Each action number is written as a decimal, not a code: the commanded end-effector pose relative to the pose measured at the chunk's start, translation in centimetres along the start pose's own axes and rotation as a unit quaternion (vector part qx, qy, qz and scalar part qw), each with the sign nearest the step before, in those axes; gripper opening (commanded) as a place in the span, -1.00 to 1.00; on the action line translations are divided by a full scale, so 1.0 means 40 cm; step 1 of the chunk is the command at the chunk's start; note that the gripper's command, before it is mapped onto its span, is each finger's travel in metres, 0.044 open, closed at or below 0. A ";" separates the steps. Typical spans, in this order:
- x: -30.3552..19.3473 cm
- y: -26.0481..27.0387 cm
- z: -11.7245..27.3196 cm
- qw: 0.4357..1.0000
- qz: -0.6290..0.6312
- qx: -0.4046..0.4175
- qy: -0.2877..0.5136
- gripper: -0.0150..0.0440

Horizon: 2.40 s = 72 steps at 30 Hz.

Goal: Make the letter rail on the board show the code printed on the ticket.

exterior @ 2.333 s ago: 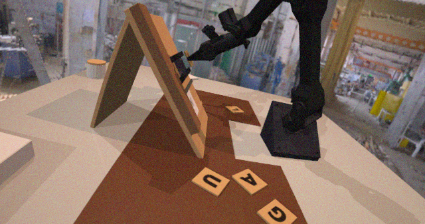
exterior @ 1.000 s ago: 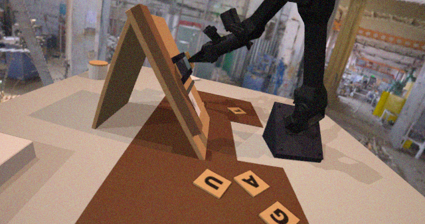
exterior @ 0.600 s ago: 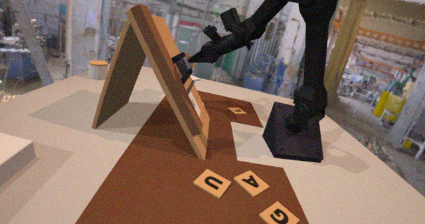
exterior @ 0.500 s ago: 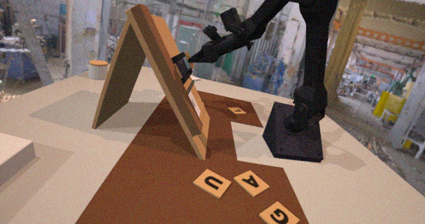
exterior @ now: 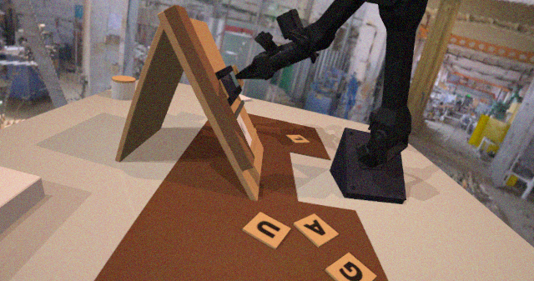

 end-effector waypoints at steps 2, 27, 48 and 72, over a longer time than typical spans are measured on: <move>0.001 0.008 0.000 1.000 -0.001 -0.002 0.000 -0.49; 0.004 0.039 0.000 1.000 -0.002 -0.001 0.000 -0.49; 0.006 0.065 0.000 1.000 -0.002 -0.001 0.000 -0.49; 0.009 0.095 0.000 1.000 -0.003 -0.001 0.000 -0.49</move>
Point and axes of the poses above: the point midway between the two fingers, 35 mm back from their tips, its own z axis back along the fingers, its own y axis across the jaws, x = y × z, the point moved 4 cm from there along z, back along the fingers, and after that the axes turned 5 degrees about z, right-handed, at the moved point
